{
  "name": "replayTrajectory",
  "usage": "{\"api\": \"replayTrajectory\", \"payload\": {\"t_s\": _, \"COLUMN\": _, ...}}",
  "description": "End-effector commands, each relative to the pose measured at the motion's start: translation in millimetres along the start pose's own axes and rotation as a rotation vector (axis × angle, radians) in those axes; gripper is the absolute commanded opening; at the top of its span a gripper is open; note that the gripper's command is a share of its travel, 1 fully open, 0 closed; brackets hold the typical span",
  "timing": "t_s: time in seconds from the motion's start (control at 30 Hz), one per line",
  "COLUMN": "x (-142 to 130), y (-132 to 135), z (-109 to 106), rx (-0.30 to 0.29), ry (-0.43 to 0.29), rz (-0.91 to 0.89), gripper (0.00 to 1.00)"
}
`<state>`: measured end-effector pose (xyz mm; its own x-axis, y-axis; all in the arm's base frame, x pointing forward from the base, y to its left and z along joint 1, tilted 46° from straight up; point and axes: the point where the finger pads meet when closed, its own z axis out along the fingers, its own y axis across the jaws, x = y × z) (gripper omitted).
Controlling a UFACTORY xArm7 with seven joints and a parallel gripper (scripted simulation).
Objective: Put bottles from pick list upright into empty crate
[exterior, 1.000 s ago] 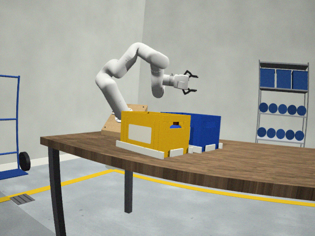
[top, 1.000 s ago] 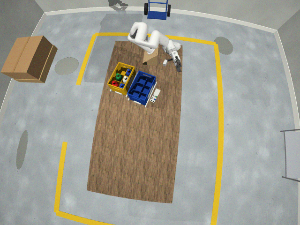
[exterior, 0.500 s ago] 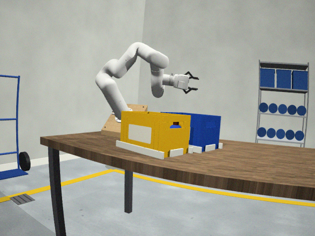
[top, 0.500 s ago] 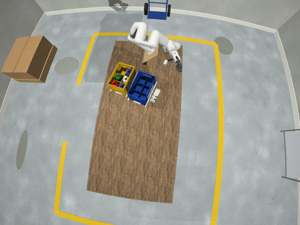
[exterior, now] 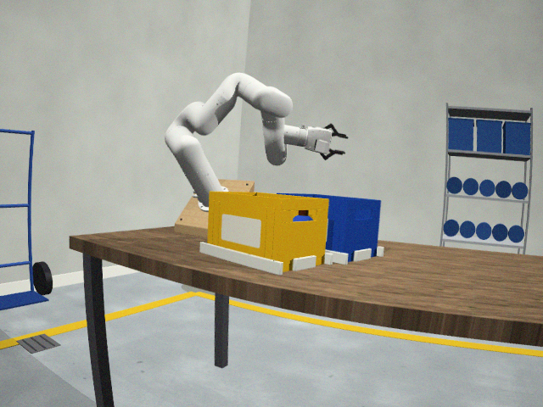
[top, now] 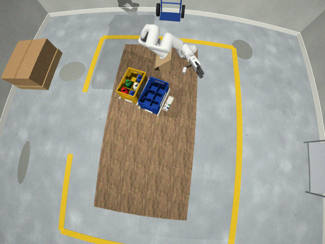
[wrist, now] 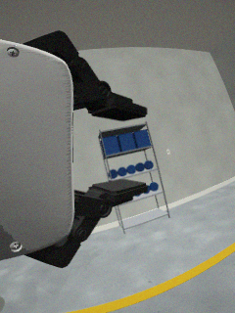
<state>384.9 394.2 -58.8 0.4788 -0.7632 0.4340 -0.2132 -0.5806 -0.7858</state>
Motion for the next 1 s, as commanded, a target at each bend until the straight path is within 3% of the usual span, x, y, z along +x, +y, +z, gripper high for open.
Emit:
{"api": "replayTrajectory", "payload": {"t_s": 0.0, "x": -17, "y": -2, "z": 9, "rx": -0.019, "ry": -0.056, "rz": 0.007, "gripper": 0.65}}
{"api": "replayTrajectory", "payload": {"t_s": 0.07, "x": -21, "y": -2, "z": 11, "rx": -0.019, "ry": -0.056, "rz": 0.008, "gripper": 0.65}}
{"api": "replayTrajectory", "payload": {"t_s": 0.17, "x": -35, "y": -1, "z": 16, "rx": -0.048, "ry": -0.132, "rz": 0.008, "gripper": 0.65}}
{"api": "replayTrajectory", "payload": {"t_s": 0.3, "x": -44, "y": -1, "z": 19, "rx": -0.048, "ry": -0.132, "rz": 0.008, "gripper": 0.65}}
{"api": "replayTrajectory", "payload": {"t_s": 0.4, "x": -59, "y": -1, "z": 23, "rx": -0.077, "ry": -0.208, "rz": 0.005, "gripper": 0.65}}
{"api": "replayTrajectory", "payload": {"t_s": 0.53, "x": -68, "y": -1, "z": 25, "rx": -0.077, "ry": -0.208, "rz": 0.005, "gripper": 0.65}}
{"api": "replayTrajectory", "payload": {"t_s": 0.63, "x": -82, "y": -2, "z": 28, "rx": -0.104, "ry": -0.284, "rz": -0.003, "gripper": 0.65}}
{"api": "replayTrajectory", "payload": {"t_s": 0.77, "x": -91, "y": -2, "z": 30, "rx": -0.104, "ry": -0.284, "rz": -0.003, "gripper": 0.65}}
{"api": "replayTrajectory", "payload": {"t_s": 0.87, "x": -106, "y": -3, "z": 32, "rx": -0.130, "ry": -0.358, "rz": -0.015, "gripper": 0.65}}
{"api": "replayTrajectory", "payload": {"t_s": 0.97, "x": -113, "y": -3, "z": 33, "rx": -0.130, "ry": -0.358, "rz": -0.015, "gripper": 0.65}}
